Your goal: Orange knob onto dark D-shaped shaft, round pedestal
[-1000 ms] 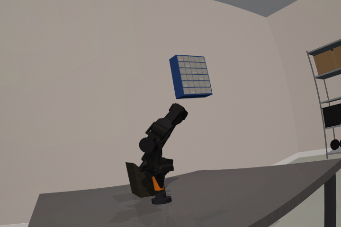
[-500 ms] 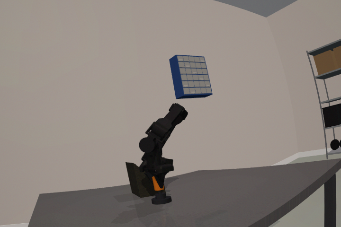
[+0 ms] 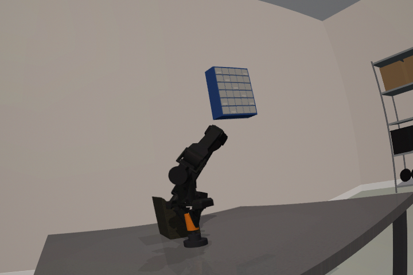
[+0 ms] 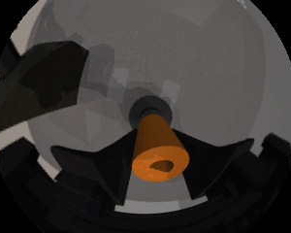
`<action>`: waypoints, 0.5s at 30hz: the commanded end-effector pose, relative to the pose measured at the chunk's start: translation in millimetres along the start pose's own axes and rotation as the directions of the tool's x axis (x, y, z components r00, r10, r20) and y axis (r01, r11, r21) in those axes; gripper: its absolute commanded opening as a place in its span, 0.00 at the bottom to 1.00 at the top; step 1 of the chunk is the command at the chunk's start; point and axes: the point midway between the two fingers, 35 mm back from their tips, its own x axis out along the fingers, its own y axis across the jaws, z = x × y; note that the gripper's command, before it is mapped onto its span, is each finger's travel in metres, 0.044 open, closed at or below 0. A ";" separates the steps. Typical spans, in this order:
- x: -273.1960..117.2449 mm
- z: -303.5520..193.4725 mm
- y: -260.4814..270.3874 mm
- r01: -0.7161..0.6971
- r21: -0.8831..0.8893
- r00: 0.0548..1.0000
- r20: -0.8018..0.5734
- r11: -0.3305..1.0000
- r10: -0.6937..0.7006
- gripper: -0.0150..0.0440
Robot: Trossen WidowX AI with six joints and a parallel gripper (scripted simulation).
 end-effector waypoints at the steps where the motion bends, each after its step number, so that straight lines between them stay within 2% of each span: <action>1: 1.2 -0.2 -0.4 0.002 -0.015 1.000 0.000 1.000 -0.002 0.25; 15: 0.5 0.0 -0.4 0.002 -0.015 1.000 0.000 1.000 -0.002 0.25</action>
